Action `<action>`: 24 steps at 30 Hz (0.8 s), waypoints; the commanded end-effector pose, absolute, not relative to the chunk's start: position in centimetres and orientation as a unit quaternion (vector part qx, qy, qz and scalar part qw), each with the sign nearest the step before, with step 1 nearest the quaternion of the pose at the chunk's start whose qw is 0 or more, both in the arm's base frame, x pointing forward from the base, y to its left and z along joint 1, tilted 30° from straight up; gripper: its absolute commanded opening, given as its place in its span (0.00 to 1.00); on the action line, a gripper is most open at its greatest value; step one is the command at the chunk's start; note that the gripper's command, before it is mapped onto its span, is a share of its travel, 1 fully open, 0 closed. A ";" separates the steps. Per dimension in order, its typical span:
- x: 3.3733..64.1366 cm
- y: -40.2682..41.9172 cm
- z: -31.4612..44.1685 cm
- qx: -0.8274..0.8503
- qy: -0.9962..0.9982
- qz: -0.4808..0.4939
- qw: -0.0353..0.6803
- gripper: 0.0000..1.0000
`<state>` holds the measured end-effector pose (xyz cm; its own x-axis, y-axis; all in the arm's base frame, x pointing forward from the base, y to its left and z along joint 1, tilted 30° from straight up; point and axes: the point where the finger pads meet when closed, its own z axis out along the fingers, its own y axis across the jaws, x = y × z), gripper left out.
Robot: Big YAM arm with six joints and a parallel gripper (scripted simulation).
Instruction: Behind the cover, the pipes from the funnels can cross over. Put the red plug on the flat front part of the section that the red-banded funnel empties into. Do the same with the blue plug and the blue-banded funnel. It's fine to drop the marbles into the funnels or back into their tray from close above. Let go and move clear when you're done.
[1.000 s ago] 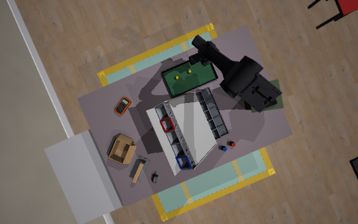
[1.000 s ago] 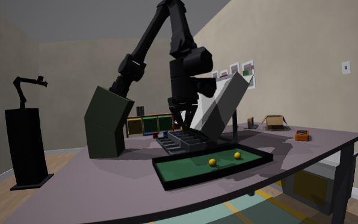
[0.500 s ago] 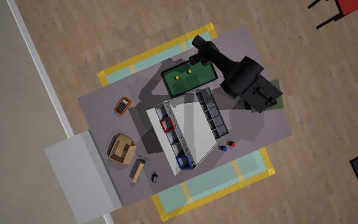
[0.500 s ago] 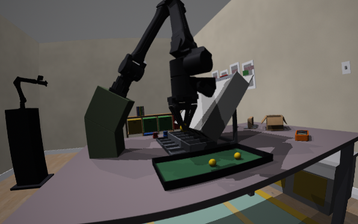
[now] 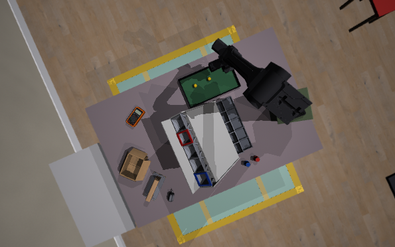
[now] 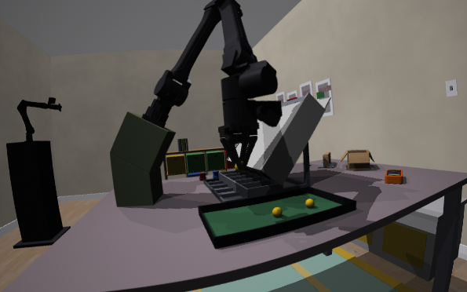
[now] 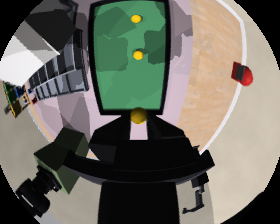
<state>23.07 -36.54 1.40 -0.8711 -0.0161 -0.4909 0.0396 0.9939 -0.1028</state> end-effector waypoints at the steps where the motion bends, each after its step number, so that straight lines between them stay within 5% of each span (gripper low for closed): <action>1: 23.3 -36.2 0.8 0.001 0.968 -0.043 0.249 0.00; 24: 24.0 -33.1 4.3 0.004 0.966 -0.052 0.253 0.00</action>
